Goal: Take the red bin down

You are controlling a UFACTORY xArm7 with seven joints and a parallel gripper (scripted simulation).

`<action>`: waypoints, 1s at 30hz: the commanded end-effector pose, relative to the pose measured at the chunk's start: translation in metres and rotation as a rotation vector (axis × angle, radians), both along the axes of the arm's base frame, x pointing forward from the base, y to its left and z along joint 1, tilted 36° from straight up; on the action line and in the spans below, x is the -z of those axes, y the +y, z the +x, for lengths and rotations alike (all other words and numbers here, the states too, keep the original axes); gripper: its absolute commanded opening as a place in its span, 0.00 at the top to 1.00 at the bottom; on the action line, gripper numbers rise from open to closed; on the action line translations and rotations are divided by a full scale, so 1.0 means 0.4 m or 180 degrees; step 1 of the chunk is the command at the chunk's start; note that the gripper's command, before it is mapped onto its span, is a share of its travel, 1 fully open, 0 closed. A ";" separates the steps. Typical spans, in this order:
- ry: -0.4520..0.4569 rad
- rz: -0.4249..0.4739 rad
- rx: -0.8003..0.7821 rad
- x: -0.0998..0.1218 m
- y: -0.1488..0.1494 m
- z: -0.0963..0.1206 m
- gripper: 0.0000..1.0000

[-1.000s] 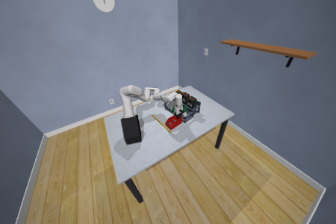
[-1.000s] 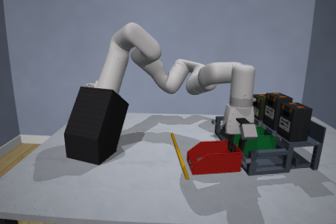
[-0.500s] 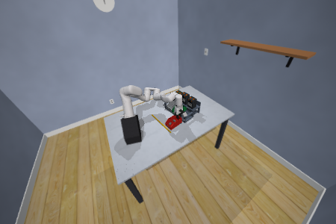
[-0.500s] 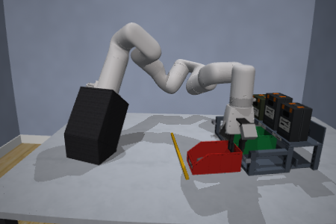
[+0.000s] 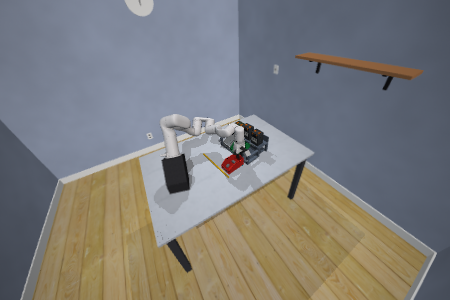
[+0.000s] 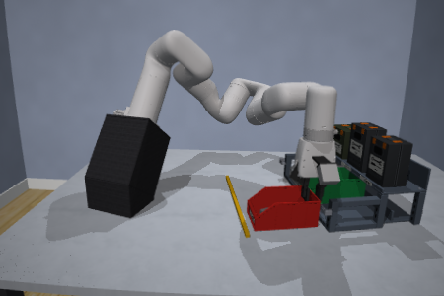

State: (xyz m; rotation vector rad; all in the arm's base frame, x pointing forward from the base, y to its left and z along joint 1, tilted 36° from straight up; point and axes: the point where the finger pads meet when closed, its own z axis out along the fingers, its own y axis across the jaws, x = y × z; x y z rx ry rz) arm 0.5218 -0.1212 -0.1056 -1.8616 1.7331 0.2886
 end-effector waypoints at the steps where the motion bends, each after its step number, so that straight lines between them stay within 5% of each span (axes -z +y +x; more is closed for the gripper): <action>1: -0.0008 -0.0008 0.0009 -0.004 -0.004 0.001 0.67; 27: -0.0008 -0.0008 0.0009 -0.004 -0.004 0.001 0.67; 30: -0.0007 -0.0008 0.0008 -0.071 -0.049 -0.018 0.67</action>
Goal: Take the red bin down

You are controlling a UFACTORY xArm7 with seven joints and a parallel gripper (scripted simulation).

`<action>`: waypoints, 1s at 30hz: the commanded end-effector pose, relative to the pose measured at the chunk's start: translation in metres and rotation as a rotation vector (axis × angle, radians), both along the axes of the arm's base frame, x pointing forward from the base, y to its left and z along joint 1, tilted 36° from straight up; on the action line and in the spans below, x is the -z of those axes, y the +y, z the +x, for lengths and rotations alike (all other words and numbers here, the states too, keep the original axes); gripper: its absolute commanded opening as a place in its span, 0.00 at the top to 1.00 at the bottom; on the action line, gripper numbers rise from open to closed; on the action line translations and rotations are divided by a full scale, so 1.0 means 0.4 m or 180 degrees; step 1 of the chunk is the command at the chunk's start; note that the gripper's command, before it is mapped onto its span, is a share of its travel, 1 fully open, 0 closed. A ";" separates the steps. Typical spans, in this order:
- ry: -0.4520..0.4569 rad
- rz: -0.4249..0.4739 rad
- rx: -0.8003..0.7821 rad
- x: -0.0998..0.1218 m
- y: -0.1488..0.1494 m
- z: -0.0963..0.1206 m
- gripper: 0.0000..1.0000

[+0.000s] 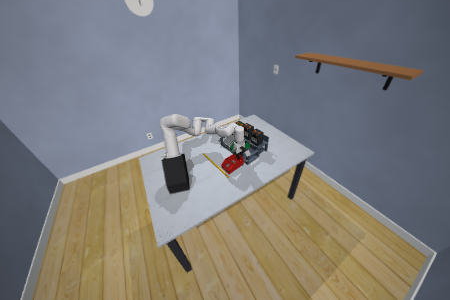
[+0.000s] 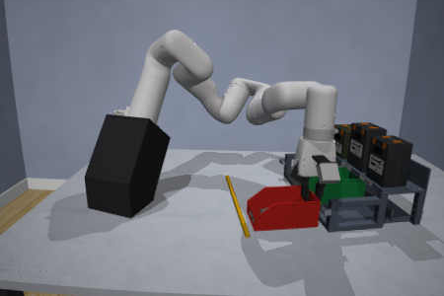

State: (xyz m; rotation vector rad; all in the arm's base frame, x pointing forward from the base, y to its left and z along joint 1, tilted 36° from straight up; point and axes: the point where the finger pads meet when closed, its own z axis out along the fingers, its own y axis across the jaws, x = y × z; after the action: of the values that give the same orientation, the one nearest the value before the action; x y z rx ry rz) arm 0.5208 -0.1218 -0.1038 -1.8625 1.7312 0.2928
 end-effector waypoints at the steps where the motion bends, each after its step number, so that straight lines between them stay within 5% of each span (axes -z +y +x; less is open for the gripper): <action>1: -0.0012 -0.0014 0.0015 -0.089 -0.062 -0.021 0.67; 30: -0.0012 -0.0014 0.0015 -0.162 -0.111 -0.041 0.67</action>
State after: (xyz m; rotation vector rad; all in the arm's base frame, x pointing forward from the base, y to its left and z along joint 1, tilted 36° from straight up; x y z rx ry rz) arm 0.5042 -0.1640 -0.0412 -1.8617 1.7326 0.2896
